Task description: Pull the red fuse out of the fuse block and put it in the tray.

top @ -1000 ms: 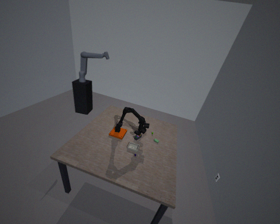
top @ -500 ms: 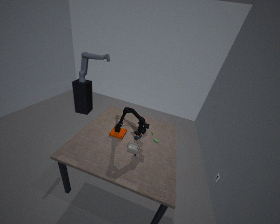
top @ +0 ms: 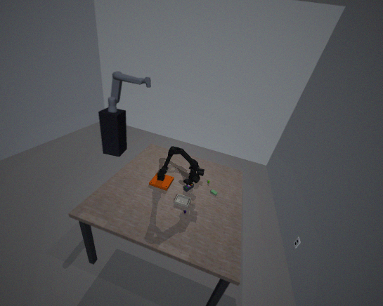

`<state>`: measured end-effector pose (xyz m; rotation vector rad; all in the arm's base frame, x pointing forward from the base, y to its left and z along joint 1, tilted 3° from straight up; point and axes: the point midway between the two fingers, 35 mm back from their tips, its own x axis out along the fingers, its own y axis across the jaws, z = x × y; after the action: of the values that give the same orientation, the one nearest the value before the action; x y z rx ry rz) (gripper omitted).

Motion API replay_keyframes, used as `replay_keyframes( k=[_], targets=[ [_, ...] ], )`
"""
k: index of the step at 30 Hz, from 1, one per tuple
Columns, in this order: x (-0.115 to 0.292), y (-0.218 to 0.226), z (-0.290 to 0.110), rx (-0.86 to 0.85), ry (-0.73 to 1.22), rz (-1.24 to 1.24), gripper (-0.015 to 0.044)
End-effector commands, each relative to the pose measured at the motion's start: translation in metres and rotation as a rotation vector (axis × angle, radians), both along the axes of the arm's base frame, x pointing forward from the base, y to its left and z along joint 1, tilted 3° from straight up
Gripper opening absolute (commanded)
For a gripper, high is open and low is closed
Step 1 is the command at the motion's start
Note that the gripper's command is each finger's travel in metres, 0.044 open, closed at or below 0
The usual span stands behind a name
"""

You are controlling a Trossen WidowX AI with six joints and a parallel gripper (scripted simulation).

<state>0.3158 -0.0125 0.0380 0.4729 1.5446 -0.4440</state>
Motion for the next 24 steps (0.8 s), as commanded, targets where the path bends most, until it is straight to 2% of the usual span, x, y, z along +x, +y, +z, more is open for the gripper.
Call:
replay_keyframes(
  k=[1,24],
  targets=[
    [0.001,0.0,0.003,-0.001,-0.003,-0.001,0.0],
    [0.001,-0.001,0.014,-0.002,-0.003,-0.002,0.0]
  ],
)
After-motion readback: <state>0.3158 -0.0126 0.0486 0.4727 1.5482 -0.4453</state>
